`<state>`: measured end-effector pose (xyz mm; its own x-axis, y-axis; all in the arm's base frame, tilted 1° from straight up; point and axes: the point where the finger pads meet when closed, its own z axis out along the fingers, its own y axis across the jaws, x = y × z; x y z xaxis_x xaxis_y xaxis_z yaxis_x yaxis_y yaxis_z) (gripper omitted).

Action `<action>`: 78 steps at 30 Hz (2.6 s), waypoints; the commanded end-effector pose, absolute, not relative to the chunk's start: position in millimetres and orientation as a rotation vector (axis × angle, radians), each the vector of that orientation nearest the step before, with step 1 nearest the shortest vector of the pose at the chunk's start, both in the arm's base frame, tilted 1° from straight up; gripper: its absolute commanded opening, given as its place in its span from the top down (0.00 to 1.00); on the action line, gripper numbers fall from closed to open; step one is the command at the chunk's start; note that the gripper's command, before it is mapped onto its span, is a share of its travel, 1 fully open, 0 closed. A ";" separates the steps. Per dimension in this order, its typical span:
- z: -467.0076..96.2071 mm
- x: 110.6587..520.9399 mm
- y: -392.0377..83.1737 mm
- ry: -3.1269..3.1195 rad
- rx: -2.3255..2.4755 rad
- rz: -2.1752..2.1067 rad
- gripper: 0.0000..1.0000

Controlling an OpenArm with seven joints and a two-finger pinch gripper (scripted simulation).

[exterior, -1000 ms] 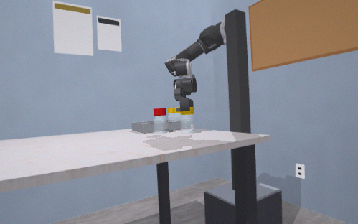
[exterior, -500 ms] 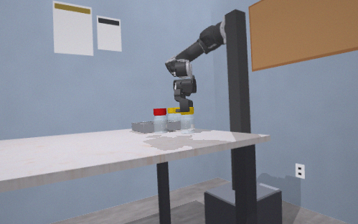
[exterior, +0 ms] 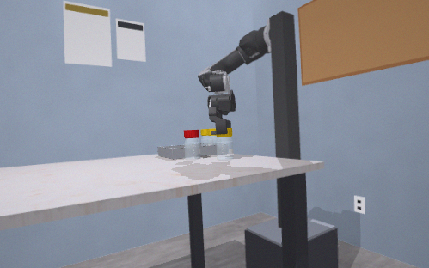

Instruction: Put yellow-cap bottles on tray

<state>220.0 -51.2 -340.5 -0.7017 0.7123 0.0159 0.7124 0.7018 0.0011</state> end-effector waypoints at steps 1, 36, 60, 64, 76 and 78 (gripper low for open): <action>-339.6 220.8 -50.7 -2.886 -1.208 -0.017 1.00; -339.6 220.8 -50.7 -2.886 -1.208 -0.016 1.00; -339.6 220.8 -50.7 -2.886 -1.208 -0.016 1.00; -327.6 220.8 -50.8 -2.886 -1.208 -0.016 1.00; -309.6 220.9 -51.1 -2.886 -1.207 -0.017 1.00; -308.1 220.2 -51.2 -2.886 -1.203 -0.017 1.00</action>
